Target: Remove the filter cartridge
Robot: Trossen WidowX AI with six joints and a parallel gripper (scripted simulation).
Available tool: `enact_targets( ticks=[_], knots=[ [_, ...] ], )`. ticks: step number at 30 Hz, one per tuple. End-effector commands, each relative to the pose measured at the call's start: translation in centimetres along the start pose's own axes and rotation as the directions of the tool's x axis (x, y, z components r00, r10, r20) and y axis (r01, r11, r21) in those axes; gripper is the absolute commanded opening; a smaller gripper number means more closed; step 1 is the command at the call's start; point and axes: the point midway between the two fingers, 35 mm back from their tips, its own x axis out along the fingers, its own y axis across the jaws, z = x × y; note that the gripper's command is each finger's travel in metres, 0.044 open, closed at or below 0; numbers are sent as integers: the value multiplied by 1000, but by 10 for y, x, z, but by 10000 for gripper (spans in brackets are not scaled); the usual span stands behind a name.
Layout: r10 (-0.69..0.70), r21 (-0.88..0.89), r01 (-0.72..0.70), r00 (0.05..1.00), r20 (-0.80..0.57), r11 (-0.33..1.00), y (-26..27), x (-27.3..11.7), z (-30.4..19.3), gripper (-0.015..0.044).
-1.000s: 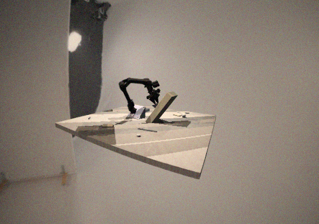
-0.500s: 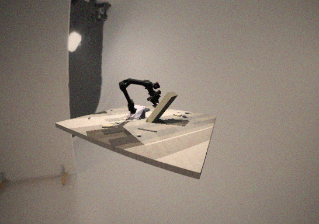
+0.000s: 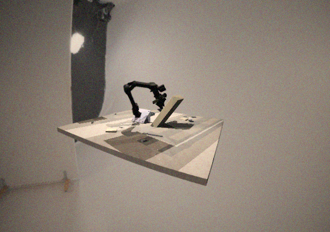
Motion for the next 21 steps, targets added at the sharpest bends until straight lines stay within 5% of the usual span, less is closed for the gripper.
enact_targets(
  ticks=[1, 21],
  knots=[
    [2, 8, -3, 1000, 6, 1000, 0, -6, 13, 0],
    [6, 5, -6, 1000, 3, 1000, 2, -92, 23, 0]
  ],
)
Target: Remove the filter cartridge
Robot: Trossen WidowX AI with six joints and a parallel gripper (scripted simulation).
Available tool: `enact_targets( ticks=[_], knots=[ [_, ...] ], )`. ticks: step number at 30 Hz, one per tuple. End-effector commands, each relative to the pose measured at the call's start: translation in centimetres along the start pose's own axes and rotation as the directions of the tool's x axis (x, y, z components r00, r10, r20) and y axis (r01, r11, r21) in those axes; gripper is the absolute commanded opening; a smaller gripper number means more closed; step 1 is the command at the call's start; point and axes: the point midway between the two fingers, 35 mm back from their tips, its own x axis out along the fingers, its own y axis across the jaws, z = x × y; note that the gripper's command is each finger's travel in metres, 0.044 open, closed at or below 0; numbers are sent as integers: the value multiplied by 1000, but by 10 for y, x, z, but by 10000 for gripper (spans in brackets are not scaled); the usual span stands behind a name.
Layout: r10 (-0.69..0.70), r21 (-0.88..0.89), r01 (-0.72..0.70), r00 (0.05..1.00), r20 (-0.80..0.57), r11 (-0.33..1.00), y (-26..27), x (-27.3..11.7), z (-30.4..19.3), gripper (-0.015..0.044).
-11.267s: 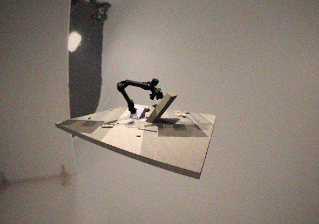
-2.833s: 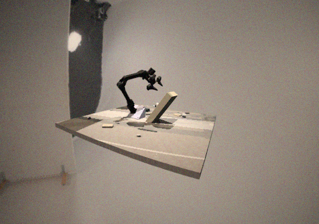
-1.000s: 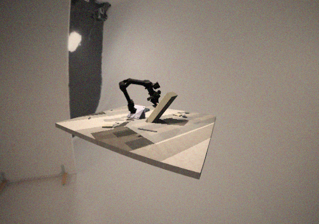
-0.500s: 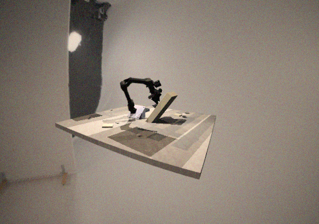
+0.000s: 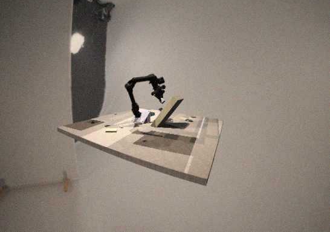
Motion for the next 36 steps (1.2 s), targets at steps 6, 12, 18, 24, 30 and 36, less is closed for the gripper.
enact_targets(
  ticks=[6, 12, 18, 24, 30, 36],
  knots=[
    [0, 5, 0, 1000, 1, 1000, 13, -21, 2, 0],
    [2, 6, -2, 1000, 2, 1000, 47, -17, 3, 0],
    [3, 8, -3, 1000, 3, 1000, 81, -12, 1, 0],
    [55, -98, -57, 998, -19, 994, 95, -18, -9, 0],
    [191, -331, -204, 979, -73, 921, 141, -35, -36, 0],
    [316, -546, -339, 939, -139, 766, 185, -55, -67, 0]
  ],
)
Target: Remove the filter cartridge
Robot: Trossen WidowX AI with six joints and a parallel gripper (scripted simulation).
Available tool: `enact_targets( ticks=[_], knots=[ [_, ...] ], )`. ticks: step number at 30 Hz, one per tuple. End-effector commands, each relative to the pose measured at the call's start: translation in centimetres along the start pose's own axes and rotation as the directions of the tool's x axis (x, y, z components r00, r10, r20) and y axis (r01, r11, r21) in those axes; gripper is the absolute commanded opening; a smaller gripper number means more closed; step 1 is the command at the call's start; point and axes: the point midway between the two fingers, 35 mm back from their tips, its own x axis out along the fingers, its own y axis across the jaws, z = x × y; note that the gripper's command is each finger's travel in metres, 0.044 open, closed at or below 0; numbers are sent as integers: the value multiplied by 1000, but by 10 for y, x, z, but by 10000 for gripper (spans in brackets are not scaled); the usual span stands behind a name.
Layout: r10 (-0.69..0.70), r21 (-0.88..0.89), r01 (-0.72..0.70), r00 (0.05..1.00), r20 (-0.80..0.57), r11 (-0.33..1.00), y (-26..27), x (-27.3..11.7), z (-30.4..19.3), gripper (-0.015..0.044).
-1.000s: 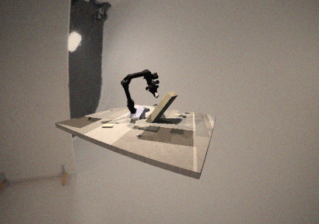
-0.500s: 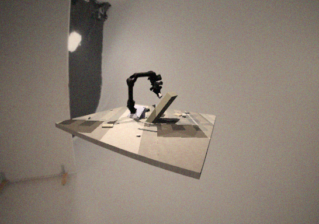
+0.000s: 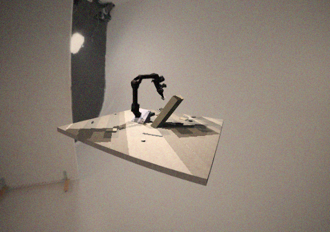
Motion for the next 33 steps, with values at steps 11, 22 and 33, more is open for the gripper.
enact_targets(
  ticks=[11, 22, 33],
  knots=[
    [267, -481, -247, 963, -29, 841, 104, -14, -24, 0],
    [328, -576, -301, 943, -61, 760, 140, -3, -57, 0],
    [409, -718, -358, 906, -111, 596, 180, 15, -109, 0]
  ],
)
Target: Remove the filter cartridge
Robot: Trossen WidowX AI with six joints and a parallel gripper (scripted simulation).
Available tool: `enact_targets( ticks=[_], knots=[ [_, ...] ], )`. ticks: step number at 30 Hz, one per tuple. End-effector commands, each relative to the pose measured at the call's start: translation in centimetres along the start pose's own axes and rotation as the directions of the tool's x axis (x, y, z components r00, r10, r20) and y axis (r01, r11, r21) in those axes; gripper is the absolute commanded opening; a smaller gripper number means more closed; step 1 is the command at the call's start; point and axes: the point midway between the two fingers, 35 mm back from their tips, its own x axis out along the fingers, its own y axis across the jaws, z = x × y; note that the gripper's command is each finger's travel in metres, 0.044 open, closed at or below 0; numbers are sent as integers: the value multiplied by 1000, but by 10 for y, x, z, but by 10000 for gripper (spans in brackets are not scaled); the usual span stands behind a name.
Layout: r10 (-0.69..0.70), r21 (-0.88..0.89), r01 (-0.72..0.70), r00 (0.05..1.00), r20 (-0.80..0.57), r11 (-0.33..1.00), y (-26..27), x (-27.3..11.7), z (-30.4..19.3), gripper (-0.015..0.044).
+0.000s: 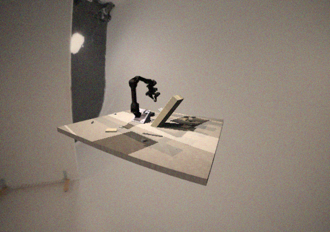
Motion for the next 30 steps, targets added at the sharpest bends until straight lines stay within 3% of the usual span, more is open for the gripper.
enact_targets(
  ticks=[1, 16, 22, 30],
  knots=[
    [38, -71, -37, 999, 6, 997, 19, 12, -7, 0],
    [194, -298, -200, 980, -50, 933, 95, 61, -62, 0],
    [200, -309, -206, 978, -53, 929, 98, 66, -66, 0],
    [200, -309, -207, 978, -53, 928, 99, 104, -86, 0]
  ],
)
